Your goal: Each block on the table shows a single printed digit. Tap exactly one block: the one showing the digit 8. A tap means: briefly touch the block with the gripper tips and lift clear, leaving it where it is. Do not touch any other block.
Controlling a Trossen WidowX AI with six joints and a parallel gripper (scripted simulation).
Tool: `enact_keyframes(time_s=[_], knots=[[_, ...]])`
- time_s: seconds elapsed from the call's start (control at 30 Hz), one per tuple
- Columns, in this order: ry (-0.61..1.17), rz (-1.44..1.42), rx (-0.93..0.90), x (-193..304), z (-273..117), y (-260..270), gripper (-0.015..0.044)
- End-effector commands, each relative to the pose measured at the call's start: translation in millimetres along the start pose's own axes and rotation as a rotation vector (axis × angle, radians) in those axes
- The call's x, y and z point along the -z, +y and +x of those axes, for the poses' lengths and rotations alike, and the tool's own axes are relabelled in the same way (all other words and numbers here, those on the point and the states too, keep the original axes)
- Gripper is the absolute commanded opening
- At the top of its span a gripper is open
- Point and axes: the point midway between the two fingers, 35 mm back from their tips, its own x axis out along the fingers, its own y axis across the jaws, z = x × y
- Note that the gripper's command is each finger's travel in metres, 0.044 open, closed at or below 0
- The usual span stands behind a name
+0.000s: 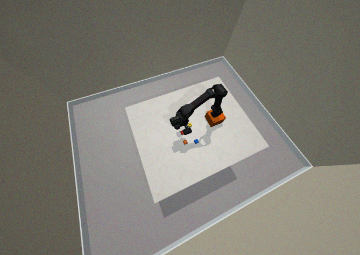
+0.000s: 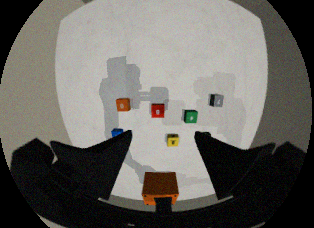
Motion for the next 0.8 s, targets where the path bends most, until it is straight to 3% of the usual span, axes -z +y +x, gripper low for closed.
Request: enact_keyframes(time_s=[0.0,0.6,0.67,0.77], knots=[[0.0,-0.027,-0.002,5,1,-4,0.04],[0.0,-0.027,-0.002,5,1,-4,0.04],[0.0,-0.027,-0.002,3,15,-3,0.0348],[0.0,-0.027,-0.002,4,69,-3,0.0269]])
